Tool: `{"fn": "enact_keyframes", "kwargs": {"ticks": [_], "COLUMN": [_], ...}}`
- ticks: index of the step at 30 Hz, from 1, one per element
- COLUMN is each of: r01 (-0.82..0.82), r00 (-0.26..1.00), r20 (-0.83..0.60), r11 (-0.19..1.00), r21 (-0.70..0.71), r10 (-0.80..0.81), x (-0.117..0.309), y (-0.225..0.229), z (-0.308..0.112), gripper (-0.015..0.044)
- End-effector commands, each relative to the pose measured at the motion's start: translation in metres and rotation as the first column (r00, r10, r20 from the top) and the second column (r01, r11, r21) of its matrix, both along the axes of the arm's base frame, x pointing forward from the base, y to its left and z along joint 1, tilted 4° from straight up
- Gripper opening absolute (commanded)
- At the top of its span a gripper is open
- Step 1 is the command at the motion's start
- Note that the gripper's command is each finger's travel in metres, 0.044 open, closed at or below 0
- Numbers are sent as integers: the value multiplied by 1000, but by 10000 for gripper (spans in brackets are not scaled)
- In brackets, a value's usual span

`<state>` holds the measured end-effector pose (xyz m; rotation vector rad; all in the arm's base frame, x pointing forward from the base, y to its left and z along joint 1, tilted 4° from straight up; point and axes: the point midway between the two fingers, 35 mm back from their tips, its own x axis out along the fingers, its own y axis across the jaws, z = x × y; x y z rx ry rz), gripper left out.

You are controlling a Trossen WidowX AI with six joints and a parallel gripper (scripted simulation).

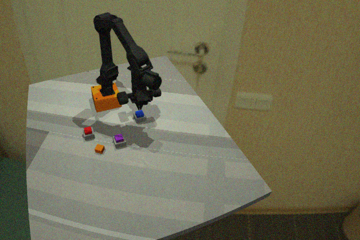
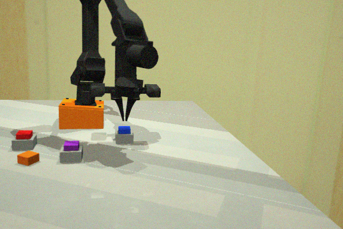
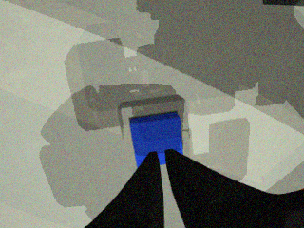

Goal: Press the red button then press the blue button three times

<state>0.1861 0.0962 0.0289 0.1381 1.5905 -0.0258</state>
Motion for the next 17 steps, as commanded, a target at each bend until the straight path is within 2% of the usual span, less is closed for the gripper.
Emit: {"fn": "enact_keyframes", "kwargs": {"ticks": [1,14,17], "r01": [-5,-5,-5], "r00": [1000,1000,1000], "r20": [0,8,8], "r11": [1000,1000,1000], "r21": [2,9,9], "r10": [5,5,5], "x": [1,78,79], "y": [1,73,74], "z": [7,73,74], "gripper": [46,387,400]}}
